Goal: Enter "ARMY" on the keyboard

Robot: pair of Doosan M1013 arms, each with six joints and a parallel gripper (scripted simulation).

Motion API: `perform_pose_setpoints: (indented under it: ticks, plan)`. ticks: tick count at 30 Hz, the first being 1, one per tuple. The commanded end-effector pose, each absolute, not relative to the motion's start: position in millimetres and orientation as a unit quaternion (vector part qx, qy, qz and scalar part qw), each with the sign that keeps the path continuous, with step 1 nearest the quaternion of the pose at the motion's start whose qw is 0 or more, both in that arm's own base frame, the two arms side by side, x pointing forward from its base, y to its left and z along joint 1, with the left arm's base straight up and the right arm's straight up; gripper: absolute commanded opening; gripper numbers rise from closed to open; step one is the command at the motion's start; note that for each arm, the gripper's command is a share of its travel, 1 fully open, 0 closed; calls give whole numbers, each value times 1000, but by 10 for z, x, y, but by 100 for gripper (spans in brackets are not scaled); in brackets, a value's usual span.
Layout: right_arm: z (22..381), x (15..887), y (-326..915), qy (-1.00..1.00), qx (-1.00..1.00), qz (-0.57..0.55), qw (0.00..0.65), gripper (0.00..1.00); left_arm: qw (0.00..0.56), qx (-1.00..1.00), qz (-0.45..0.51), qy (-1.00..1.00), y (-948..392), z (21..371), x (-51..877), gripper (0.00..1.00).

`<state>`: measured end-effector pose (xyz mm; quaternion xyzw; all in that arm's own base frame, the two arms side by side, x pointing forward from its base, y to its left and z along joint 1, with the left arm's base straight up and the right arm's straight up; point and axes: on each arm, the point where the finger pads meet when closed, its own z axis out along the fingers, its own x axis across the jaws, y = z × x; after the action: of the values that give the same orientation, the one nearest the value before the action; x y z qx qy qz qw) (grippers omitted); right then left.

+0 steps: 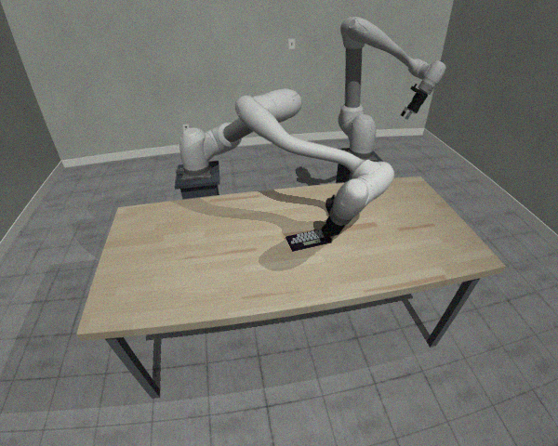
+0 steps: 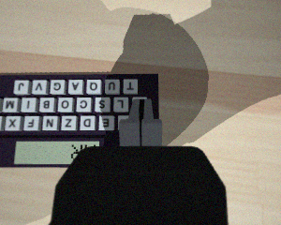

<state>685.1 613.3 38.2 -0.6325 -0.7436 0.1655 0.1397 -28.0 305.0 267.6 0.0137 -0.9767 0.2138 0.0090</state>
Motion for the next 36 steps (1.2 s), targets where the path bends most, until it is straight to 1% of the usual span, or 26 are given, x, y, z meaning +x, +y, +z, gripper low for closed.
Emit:
perform_pose_setpoints:
  ticks: [1, 9, 20, 27, 36]
  plan:
    - [517, 6852, 6175, -742, -635, 162, 142, 0, 8, 17, 216, -976, 3021, 2689, -275, 100]
    - [500, 6859, 6146, -741, -636, 162, 141, 0, 8, 17, 216, -976, 3021, 2689, -275, 100]
    - [478, 6885, 5541, -744, -634, 162, 138, 0, 8, 17, 216, -976, 3021, 2689, -275, 100]
    - [477, 6895, 4938, -744, -633, 162, 138, 0, 8, 17, 216, -976, 3021, 2689, -275, 100]
    - [464, 6890, 4847, -744, -633, 163, 138, 0, 8, 17, 216, -976, 3021, 2689, -275, 100]
